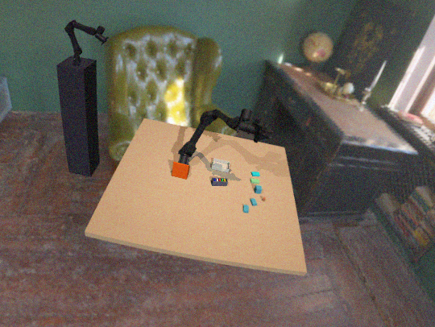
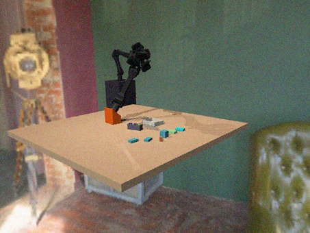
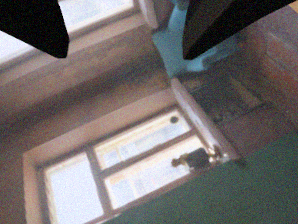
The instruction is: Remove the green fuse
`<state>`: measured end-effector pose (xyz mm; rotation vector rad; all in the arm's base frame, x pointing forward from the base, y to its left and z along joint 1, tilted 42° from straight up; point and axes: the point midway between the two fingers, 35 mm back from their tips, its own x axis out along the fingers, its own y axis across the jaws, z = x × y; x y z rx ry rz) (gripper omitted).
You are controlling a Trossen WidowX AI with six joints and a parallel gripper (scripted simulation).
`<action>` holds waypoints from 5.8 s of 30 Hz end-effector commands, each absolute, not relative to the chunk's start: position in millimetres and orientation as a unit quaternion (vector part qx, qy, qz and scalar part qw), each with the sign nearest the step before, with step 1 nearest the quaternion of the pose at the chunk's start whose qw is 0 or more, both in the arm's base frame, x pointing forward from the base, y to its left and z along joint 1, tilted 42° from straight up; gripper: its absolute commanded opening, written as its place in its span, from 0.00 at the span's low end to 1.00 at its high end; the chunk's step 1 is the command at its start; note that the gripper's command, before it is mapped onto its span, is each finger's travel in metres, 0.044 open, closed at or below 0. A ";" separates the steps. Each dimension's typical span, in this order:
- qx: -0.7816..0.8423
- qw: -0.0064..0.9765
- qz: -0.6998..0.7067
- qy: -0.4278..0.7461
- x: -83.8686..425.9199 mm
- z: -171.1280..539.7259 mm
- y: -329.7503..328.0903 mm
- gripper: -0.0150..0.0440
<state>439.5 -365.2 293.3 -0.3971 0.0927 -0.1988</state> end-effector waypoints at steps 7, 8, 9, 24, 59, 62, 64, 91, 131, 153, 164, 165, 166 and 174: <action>0.029 0.986 -0.047 0.156 453.1 211.0 -314.9 0.37; 0.070 0.981 -0.040 0.178 453.3 196.7 -304.1 0.37; 0.109 0.973 -0.035 0.200 452.8 182.8 -292.9 0.37; 0.559 0.622 -0.093 0.540 370.3 37.6 -103.0 0.37; 0.625 0.382 -0.203 0.649 298.8 4.8 -22.8 0.37; 0.625 0.382 -0.203 0.649 298.9 2.5 -21.0 0.37; 0.626 0.382 -0.203 0.649 299.0 1.0 -19.8 0.37; 0.626 0.382 -0.203 0.649 299.3 -8.8 -12.3 0.37; 0.624 0.385 -0.203 0.649 299.9 -8.4 -13.3 0.25; 0.624 0.384 -0.203 0.649 299.2 -0.4 -20.5 0.25; 0.625 0.384 -0.203 0.649 298.8 3.6 -24.0 0.25; 0.625 0.384 -0.203 0.649 298.7 4.0 -24.3 0.25; 0.625 0.384 -0.203 0.649 298.7 4.4 -24.6 0.25; 0.625 0.383 -0.203 0.649 298.3 7.4 -27.2 0.25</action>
